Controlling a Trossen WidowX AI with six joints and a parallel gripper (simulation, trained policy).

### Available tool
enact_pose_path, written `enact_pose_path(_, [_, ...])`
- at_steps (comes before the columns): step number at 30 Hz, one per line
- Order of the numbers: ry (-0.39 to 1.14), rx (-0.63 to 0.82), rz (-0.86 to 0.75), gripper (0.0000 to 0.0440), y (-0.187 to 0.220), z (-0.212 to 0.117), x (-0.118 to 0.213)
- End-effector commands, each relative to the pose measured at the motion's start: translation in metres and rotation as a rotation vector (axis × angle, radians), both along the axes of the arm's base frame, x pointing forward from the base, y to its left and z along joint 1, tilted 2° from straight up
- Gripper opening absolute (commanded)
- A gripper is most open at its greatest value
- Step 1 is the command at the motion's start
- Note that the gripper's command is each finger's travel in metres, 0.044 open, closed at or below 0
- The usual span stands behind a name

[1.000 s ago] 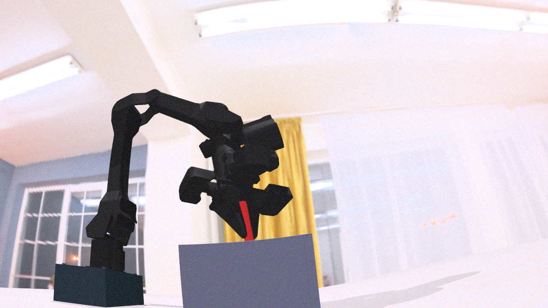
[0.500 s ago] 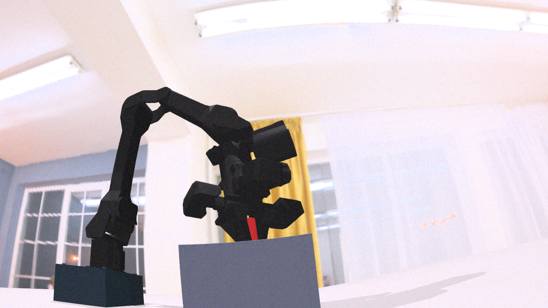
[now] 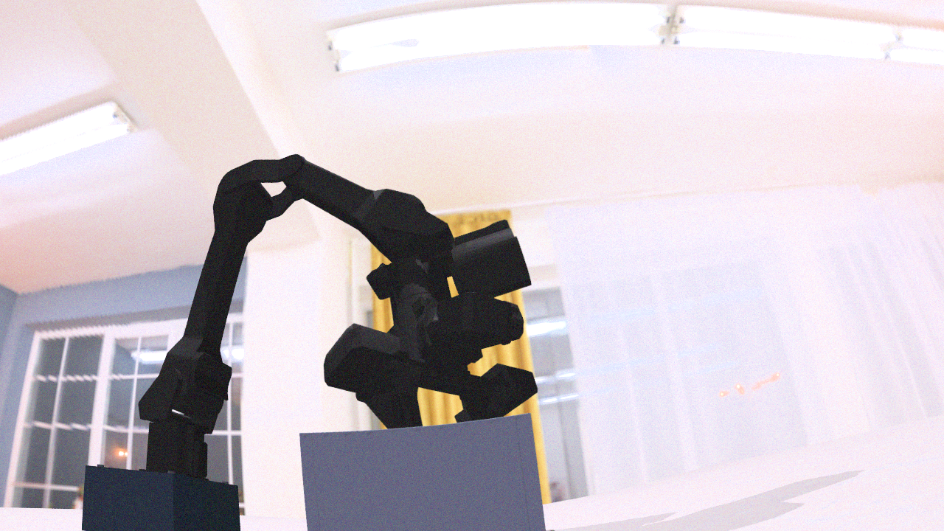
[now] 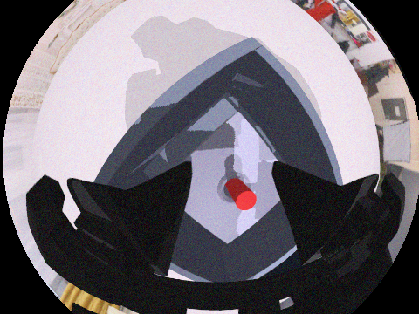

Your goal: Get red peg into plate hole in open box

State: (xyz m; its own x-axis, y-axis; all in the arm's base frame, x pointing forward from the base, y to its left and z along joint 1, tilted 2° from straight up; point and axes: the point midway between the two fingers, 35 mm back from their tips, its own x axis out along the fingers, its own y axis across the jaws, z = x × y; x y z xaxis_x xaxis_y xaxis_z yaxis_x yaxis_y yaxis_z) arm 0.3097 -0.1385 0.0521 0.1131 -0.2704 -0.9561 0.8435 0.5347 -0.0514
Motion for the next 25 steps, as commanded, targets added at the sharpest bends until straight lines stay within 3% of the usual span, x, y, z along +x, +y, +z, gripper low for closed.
enact_pose_path(1, [0.003,-0.025,0.020,0.0382,-0.010,0.005,0.010])
enact_pose_path(4, [0.001,-0.039,0.030,0.0440,-0.017,0.010,0.017])
enact_pose_path(25, [-0.092,-0.170,0.010,0.0440,-0.063,0.046,0.050])
